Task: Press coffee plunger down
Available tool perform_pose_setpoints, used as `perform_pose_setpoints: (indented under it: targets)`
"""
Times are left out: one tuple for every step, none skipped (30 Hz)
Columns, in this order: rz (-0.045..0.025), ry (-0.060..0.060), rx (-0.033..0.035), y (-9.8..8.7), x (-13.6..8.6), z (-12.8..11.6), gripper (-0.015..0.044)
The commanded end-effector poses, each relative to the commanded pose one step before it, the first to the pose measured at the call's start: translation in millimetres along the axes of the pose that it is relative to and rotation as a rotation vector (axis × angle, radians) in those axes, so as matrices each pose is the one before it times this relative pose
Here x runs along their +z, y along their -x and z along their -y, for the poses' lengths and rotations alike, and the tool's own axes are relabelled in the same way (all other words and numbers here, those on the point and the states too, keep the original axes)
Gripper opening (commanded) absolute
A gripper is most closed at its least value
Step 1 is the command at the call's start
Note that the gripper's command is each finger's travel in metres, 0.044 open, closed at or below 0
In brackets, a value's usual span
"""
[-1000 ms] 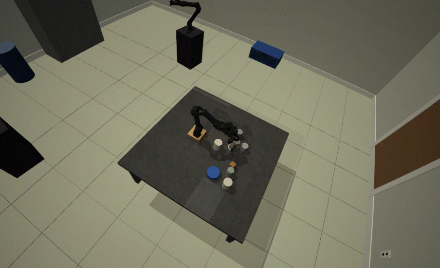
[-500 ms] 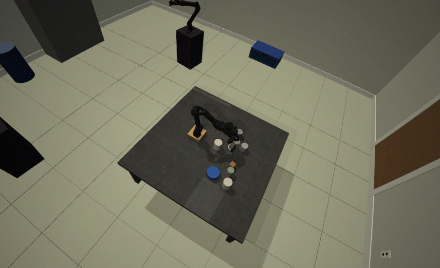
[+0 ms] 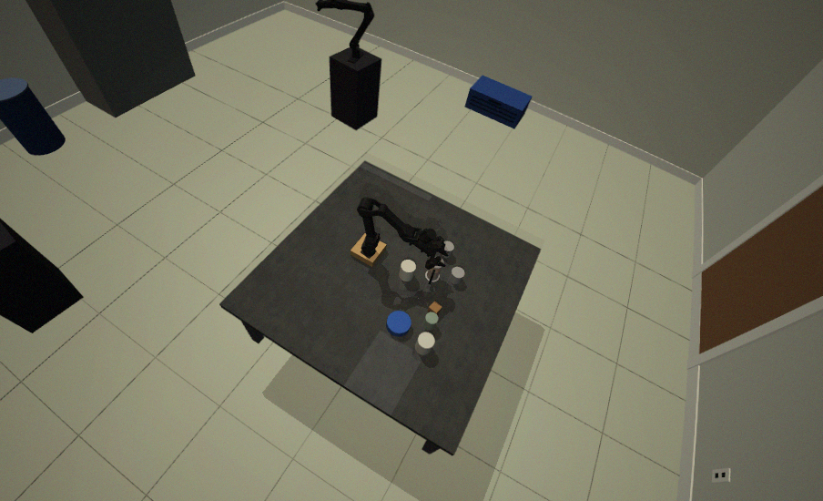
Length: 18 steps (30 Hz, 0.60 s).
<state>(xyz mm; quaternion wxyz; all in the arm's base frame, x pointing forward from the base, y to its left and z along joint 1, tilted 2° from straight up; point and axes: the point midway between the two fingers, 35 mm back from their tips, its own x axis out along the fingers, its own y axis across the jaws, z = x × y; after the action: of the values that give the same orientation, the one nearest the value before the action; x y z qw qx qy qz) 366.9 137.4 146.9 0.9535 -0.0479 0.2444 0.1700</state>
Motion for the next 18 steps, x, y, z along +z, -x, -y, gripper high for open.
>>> perform_pose_setpoints:
  targets:
    - [-0.00067,0.0001,-0.00021,0.05,-0.16,0.02,0.0414]
    - [0.00000,0.0000,0.00000,0.00,0.00,0.00,0.0440]
    - [0.00000,0.0000,0.00000,0.00,0.00,0.00,0.0440]
    - [0.00000,0.0000,0.00000,0.00,0.00,0.00,0.0440]
    - [0.00000,0.0000,0.00000,0.00,0.00,0.00,0.0440]
    - [-0.00062,0.0001,0.00006,1.77,1.95,-0.05,0.0440]
    - [-0.00109,0.0001,0.00010,3.18,3.38,-0.08,0.0440]
    - [-0.00151,0.0008,0.00043,4.99,4.95,-0.13,0.0440]
    - [-0.00235,0.0001,0.00017,7.25,6.66,-0.14,0.0440]
    - [-0.00255,0.0001,0.00018,8.23,6.93,-0.14,0.0440]
    - [-0.00290,0.0001,0.00019,9.78,7.51,-0.14,0.0440]
    - [-0.00342,0.0002,0.00022,12.09,8.26,-0.14,0.0440]
    - [-0.00334,0.0002,0.00020,12.34,7.32,-0.11,0.0440]
    - [-0.00215,0.0001,0.00013,8.20,4.17,-0.06,0.0440]
    - [-0.00074,0.0000,0.00004,2.56,0.69,-0.02,0.0440]
    - [0.00000,0.0000,0.00000,-0.37,-0.65,0.00,0.0440]
    - [0.00001,0.0000,0.00000,-0.84,-1.36,-0.01,0.0440]
    - [0.00001,0.0000,0.00000,-1.02,-1.59,-0.01,0.0440]
